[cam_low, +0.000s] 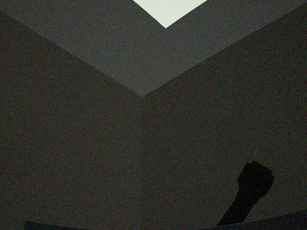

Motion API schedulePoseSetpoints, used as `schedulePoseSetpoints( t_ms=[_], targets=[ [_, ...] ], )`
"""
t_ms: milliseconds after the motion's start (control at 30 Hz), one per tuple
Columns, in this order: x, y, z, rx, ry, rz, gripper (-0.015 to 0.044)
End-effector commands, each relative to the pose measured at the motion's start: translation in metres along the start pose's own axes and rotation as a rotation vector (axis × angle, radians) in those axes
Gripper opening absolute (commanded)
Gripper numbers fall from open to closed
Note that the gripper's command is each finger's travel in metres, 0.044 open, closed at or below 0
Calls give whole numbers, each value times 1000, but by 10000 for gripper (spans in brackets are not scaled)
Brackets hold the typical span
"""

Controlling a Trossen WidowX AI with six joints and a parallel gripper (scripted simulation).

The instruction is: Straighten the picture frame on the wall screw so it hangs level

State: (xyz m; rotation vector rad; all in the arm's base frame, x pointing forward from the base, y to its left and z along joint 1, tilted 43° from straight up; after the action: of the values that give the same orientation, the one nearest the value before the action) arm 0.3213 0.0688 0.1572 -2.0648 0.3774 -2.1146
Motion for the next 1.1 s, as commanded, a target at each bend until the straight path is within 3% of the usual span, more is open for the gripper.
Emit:
schedulePoseSetpoints(
  t_ms=[0,1067],
  targets=[
    [1,0,0,-1,2,4,0],
    [10,2,0,0,3,3,0]
  ],
)
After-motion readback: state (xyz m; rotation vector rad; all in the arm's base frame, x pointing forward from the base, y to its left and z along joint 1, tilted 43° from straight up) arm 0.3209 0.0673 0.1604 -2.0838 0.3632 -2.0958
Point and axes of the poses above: the point midway between the two fingers, 35 mm back from their tips, its own z axis out along the fingers, its own x axis across the jaws, y = z × x, the point moved 6 cm from there along -z, back along the fingers, and after that the axes turned 11 degrees about -z, right-handed, at the moved point
